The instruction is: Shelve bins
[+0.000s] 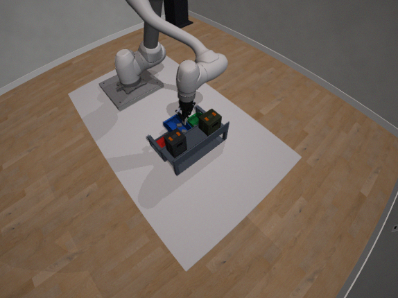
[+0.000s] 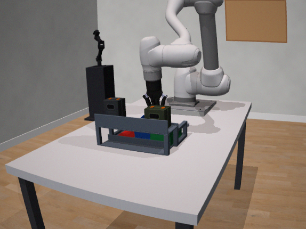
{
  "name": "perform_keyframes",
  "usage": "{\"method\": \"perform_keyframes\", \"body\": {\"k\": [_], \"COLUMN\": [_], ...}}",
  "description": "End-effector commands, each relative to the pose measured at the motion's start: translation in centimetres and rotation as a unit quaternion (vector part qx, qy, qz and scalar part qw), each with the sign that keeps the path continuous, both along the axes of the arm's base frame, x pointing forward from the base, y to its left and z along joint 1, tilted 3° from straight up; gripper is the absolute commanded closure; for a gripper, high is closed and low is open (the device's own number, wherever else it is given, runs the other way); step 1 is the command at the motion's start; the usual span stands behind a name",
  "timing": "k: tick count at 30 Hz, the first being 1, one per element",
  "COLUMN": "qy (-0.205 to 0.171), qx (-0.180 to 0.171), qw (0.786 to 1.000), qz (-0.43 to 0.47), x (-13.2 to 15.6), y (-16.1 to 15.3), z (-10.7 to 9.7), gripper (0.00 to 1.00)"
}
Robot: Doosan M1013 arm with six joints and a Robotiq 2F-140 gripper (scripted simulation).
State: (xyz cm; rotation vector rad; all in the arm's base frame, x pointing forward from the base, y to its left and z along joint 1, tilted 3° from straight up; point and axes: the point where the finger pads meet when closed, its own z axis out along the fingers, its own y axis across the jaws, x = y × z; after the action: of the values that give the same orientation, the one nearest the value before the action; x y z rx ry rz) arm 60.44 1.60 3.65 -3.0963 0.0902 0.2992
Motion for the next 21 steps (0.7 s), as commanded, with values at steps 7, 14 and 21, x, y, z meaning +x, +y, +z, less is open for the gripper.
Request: {"method": "perform_keyframes", "body": {"k": [7,14,21], "qy": [-0.001,-0.005,-0.011], "qx": [0.0,0.0,-0.001], "qw": [1.0,1.0,1.0], "qz": [0.0,0.0,0.0], "x": [0.0,-0.05,-0.11], "y": [0.0,0.01,0.01], "z": [0.01,-0.06,-0.13], "gripper": [0.9,0.9,0.9]}}
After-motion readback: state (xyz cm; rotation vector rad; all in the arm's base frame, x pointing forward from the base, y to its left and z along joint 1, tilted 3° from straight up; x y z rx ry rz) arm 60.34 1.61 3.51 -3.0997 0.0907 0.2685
